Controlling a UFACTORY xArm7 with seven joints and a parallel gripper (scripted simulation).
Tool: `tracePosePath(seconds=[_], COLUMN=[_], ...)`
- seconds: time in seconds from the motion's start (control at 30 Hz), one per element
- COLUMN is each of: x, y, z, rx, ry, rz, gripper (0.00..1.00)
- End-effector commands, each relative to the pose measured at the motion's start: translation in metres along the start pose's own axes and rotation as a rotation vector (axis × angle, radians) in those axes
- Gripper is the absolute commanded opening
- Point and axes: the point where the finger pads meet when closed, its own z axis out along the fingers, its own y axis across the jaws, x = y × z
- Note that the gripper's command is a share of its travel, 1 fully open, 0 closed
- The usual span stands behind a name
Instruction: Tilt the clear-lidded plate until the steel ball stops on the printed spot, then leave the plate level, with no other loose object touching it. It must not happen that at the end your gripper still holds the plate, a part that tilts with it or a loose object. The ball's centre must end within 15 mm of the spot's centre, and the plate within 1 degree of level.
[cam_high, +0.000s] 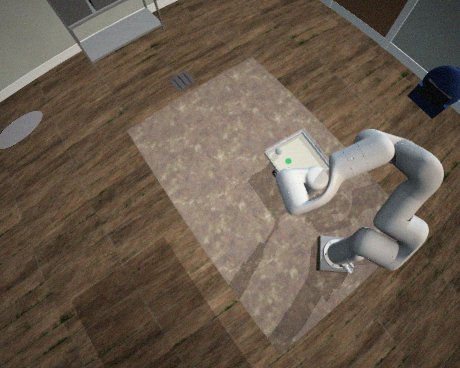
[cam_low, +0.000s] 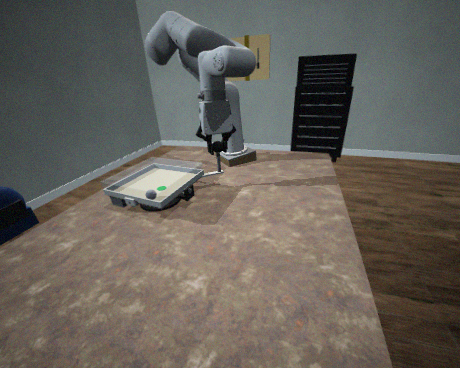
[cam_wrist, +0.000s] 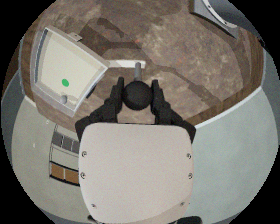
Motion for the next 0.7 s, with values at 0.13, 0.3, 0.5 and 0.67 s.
tracePosePath(seconds=[0.13, 0.3, 0.5, 0.67], x=[-0.001, -0.0012, -0.0012, 0.0009], y=[0.0007, 0.001, 0.001, 0.0004], z=[0.0016, 0.0024, 0.0024, 0.0007], rx=[0.001, 0.001, 0.001, 0.001], ry=[0.004, 0.004, 0.004, 0.004], rz=[0.0, 0.0, 0.0, 0.0], gripper=[0.0, 0.0, 0.0, 0.0])
